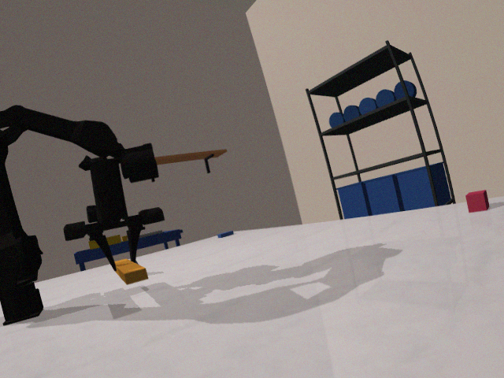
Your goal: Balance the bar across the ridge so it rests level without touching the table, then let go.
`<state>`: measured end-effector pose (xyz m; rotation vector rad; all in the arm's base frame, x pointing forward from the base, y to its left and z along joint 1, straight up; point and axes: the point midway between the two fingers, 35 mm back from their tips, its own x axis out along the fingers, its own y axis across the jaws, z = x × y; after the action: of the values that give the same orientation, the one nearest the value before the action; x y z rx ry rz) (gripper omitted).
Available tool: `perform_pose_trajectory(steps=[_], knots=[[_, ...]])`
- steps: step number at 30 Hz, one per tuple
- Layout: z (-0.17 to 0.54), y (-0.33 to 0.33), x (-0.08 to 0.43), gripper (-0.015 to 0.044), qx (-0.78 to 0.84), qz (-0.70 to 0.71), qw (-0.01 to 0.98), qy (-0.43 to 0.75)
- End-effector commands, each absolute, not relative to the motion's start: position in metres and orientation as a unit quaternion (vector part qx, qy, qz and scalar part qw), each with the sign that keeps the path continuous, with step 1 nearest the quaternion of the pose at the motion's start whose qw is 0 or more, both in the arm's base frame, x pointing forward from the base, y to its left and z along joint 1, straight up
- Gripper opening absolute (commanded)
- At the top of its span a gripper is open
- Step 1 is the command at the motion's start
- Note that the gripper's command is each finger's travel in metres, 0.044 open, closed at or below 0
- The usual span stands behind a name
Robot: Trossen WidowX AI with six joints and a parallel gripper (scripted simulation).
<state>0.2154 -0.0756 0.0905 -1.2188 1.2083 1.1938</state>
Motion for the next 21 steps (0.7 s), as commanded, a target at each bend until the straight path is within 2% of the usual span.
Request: perform_pose_trajectory(steps=[1,21], knots=[[0.105,-0.076,0.217,0.0,-0.506,0.491,0.504,0.498],[0.156,-0.073,0.21,0.0,-0.506,0.491,0.505,0.498]])
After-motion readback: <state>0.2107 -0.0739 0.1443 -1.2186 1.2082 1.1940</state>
